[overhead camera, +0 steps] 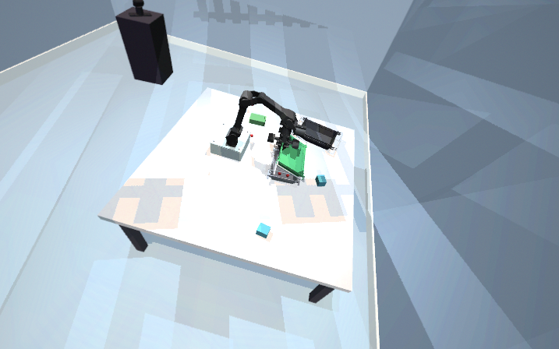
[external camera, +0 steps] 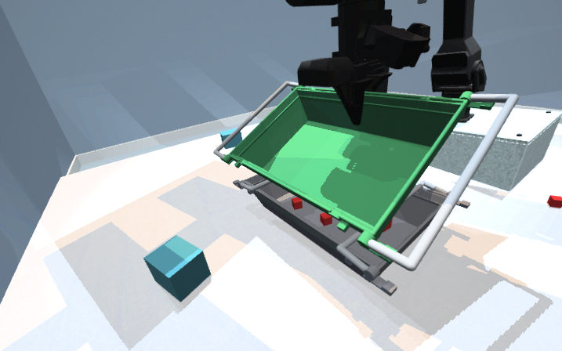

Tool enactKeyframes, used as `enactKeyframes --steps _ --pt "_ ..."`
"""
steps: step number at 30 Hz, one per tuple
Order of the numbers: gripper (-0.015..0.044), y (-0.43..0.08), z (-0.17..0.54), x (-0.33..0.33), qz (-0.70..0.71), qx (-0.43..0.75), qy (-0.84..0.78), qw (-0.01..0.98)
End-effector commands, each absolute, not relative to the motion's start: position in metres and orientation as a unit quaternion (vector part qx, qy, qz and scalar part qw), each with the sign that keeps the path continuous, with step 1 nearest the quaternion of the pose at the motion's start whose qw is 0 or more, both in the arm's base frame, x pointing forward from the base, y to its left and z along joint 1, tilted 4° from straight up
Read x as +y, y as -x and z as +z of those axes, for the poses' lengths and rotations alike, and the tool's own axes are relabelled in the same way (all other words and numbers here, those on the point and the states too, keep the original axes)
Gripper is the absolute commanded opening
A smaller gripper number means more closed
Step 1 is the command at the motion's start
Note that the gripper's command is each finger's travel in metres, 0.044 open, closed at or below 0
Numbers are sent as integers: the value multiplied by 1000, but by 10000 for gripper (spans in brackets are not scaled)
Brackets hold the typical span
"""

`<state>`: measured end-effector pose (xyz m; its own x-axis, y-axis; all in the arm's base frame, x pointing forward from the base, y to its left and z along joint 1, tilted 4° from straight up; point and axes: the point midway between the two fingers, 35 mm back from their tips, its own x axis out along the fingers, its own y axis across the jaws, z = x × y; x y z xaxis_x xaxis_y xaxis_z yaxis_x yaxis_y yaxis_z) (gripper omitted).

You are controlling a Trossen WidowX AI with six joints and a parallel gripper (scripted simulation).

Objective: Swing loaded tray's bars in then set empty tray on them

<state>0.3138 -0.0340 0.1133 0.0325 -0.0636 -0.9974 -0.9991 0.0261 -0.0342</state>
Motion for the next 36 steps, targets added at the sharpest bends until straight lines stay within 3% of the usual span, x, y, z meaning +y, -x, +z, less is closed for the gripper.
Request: enactKeyframes --steps 1,36 --pt "0 -317 113 -35 463 508 524 504" --pt "0 -299 82 -36 463 509 523 503"
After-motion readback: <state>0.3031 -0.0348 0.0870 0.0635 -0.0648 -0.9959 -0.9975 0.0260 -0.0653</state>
